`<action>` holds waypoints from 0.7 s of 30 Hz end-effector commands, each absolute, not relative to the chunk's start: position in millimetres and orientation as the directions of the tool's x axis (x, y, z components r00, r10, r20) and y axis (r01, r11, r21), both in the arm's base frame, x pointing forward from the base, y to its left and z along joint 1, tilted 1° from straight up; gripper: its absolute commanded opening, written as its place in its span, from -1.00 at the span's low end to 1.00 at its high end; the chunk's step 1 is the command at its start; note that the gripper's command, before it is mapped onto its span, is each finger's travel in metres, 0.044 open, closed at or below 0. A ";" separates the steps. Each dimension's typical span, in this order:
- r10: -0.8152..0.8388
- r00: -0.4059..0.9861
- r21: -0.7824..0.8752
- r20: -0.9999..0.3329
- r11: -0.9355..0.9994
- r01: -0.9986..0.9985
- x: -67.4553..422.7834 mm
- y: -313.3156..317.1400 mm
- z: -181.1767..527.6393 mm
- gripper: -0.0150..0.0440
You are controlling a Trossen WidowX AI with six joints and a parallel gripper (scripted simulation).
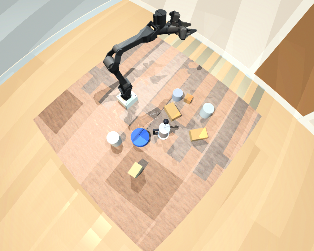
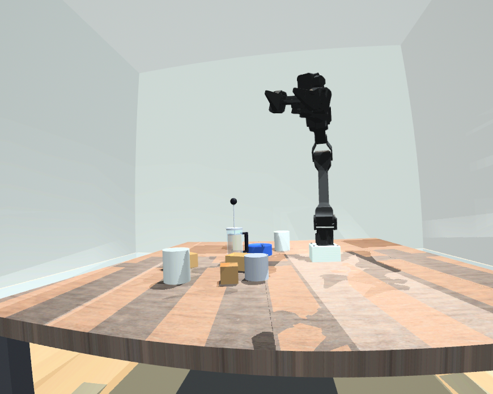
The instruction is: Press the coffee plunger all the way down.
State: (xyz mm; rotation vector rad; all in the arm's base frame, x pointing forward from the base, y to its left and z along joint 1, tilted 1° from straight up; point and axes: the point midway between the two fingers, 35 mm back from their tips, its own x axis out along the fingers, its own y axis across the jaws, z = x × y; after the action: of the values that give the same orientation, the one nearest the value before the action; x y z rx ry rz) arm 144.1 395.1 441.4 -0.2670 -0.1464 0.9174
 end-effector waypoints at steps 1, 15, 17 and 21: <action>0.716 0.696 -0.272 -0.053 0.661 -0.700 203.9 353.8 423.6 1.00; 0.313 0.905 -0.160 -0.290 0.916 -0.368 325.0 159.4 354.8 1.00; 0.248 0.911 -0.139 -0.328 0.942 -0.307 330.2 128.5 343.3 1.00; 0.125 0.906 -0.091 -0.404 0.980 -0.176 331.6 69.4 320.2 1.00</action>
State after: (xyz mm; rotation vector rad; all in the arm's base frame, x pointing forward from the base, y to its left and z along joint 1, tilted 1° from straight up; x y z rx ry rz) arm 333.3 119.0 339.7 -0.1873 0.3285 0.2622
